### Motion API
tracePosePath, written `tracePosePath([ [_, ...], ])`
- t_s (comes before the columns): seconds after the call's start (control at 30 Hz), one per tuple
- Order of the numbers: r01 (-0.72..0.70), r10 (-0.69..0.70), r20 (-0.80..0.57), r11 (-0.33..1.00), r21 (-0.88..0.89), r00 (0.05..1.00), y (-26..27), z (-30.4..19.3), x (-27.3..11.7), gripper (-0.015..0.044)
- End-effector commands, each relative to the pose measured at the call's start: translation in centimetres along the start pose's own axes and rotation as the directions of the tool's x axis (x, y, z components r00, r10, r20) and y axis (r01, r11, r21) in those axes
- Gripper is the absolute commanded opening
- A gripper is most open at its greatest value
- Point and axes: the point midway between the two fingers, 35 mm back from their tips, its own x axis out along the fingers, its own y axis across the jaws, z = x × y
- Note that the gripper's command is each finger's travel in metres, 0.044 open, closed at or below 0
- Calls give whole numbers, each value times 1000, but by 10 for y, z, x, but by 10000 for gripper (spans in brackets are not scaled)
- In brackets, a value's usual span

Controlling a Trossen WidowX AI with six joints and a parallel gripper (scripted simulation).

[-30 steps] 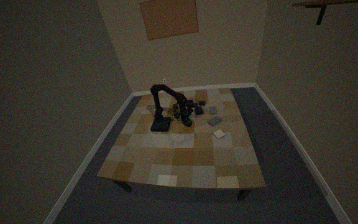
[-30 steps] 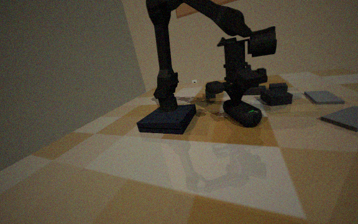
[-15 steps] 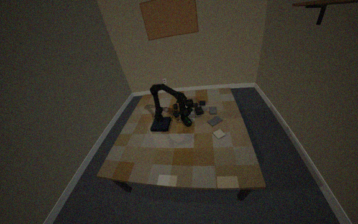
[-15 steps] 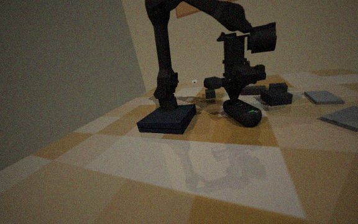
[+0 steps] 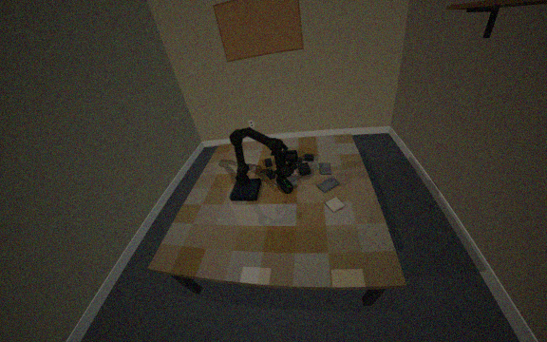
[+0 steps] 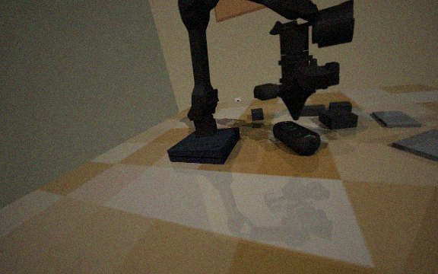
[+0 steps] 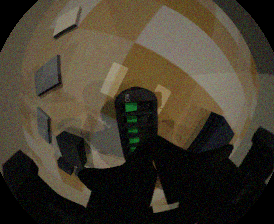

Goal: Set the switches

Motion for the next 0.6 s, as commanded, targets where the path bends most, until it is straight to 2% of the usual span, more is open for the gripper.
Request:
tracePosePath([
  [0.0, 7, -7, -3, 1000, -11, 1000, 0, 4, 2, 0],
  [0.57, 7, -7, -3, 1000, -11, 1000, 0, 4, 29, 0],
])
